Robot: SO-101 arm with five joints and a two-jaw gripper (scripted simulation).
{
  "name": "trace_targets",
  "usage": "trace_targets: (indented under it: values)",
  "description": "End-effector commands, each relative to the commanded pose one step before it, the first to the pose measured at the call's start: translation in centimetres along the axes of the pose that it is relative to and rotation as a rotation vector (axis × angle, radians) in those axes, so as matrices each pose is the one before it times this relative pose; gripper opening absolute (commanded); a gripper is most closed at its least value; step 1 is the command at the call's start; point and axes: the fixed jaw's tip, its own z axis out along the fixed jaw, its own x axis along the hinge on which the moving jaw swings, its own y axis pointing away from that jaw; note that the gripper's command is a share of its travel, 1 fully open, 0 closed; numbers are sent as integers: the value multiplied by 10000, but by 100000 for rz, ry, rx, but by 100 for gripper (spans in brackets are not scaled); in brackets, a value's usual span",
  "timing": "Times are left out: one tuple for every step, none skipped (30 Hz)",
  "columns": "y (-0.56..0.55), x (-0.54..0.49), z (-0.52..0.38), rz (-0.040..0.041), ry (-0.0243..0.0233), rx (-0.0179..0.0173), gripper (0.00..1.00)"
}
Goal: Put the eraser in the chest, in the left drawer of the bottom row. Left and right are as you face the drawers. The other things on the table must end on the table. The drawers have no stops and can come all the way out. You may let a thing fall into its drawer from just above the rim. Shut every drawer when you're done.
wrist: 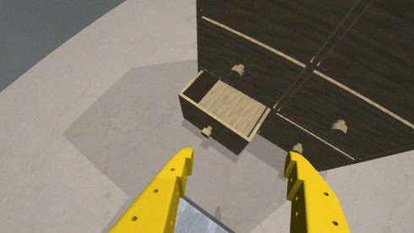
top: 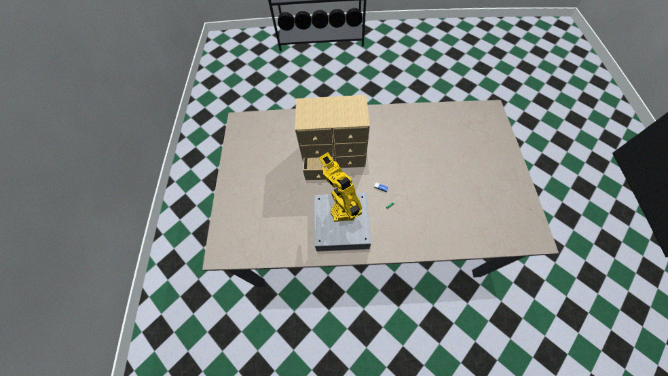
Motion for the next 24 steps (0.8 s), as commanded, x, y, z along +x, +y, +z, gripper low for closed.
trace_targets:
  values:
    - [-8838,-254,-2023,4137,-359,6180,27]
    - [-3972,31,161,1666,90,2817,27]
    - [-3972,33,162,1666,91,2817,27]
    - [-3972,31,161,1666,90,2817,27]
    - [-3972,33,162,1666,91,2817,27]
    - [-3972,31,161,1666,90,2817,27]
    - [-3972,33,162,1666,91,2817,27]
    - [-3972,31,161,1666,90,2817,27]
    - [-3972,33,162,1666,91,2817,27]
    - [-3972,31,161,1666,90,2817,27]
    - [-3972,33,162,1666,91,2817,27]
    - [-3972,31,161,1666,90,2817,27]
    - [-3972,33,162,1666,91,2817,27]
    - [-3972,31,161,1666,90,2817,27]
    - [0,0,0,0,0,0,27]
    - [0,0,0,0,0,0,27]
    - [-3972,33,162,1666,91,2817,27]
    - [-3972,31,161,1666,90,2817,27]
    - [-3972,33,162,1666,91,2817,27]
    - [-3972,31,161,1666,90,2817,27]
    - [-3972,33,162,1666,91,2817,27]
    - [-3972,31,161,1666,90,2817,27]
    - [-3972,33,162,1666,91,2817,27]
    - [-3972,31,161,1666,90,2817,27]
